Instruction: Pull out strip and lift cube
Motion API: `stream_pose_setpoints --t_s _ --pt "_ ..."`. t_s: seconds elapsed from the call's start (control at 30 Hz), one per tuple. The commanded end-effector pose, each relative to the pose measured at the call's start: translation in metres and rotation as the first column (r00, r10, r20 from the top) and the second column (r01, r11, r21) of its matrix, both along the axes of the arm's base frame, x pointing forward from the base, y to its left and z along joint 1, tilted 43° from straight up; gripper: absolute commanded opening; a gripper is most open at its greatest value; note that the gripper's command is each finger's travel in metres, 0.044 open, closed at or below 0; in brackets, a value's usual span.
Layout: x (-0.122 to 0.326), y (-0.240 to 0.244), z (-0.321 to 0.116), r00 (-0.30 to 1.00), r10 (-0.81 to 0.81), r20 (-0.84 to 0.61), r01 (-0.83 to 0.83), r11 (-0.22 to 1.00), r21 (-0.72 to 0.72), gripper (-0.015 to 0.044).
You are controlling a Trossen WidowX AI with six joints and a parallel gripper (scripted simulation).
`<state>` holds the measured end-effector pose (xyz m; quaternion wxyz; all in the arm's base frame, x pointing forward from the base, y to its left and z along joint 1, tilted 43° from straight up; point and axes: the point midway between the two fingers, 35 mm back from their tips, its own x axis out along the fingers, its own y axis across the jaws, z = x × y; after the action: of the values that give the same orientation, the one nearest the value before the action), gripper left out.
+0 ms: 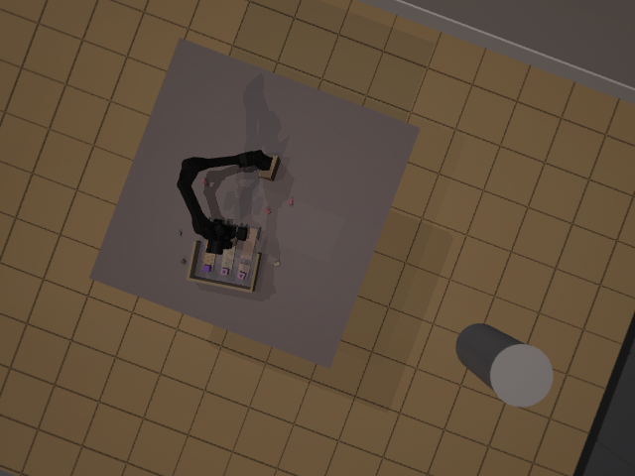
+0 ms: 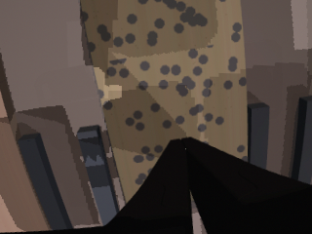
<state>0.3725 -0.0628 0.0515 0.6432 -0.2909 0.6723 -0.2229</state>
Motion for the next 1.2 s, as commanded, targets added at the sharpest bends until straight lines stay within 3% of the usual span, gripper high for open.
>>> stream_pose_setpoints --t_s 0.0,1.17 --pt "-0.01 -0.002 -0.002 1.0 -0.003 -0.012 0.003 1.0 -0.004 0.0" --pt "-0.063 -0.005 0.0 1.0 -0.003 -0.016 0.003 1.0 -0.005 0.0"
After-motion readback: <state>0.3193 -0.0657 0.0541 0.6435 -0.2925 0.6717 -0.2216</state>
